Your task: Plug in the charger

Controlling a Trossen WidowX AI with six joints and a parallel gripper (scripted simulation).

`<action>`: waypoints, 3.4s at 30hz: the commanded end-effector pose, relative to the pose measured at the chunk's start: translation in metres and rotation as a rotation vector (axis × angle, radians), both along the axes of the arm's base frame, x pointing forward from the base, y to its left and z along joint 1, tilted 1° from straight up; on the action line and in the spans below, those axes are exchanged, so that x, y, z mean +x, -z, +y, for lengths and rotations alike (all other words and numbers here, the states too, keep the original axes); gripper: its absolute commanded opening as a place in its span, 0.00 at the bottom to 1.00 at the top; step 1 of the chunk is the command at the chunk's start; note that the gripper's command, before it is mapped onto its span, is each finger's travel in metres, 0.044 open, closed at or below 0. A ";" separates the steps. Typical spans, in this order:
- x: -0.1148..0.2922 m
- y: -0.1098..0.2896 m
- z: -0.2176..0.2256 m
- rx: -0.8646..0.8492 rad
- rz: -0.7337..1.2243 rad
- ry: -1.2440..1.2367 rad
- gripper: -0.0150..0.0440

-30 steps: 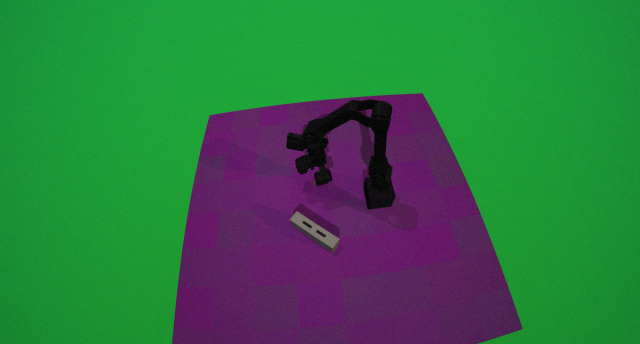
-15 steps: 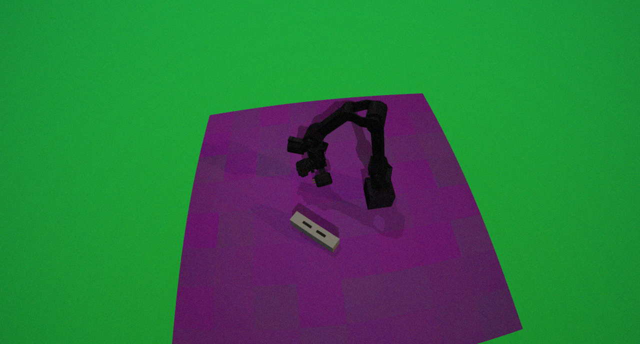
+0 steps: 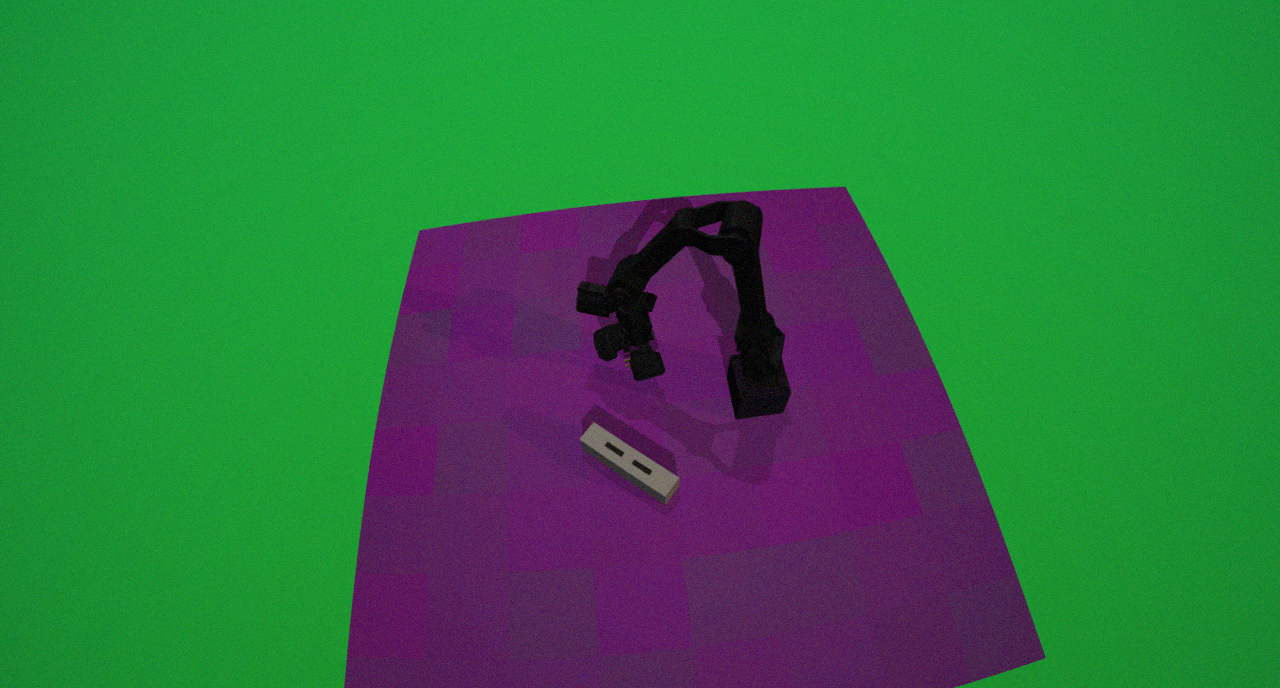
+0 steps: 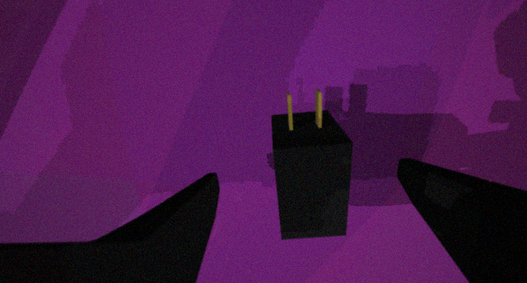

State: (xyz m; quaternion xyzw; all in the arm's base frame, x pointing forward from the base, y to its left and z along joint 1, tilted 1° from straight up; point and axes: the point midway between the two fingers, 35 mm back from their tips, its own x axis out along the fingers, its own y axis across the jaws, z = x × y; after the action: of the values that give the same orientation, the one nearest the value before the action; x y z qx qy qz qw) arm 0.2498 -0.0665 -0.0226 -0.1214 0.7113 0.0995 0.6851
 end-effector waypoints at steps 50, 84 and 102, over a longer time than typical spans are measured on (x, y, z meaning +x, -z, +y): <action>-0.008 -0.040 0.011 -0.003 0.006 -0.035 0.25; -0.020 -0.023 0.072 -0.002 0.009 -0.259 0.25; -0.033 -0.014 0.101 -0.002 0.011 -0.377 0.25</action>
State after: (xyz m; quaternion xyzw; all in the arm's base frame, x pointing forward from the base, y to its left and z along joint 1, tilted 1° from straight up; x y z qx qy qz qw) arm 0.2177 0.0308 -0.0081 -0.2484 0.6834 0.2235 0.6491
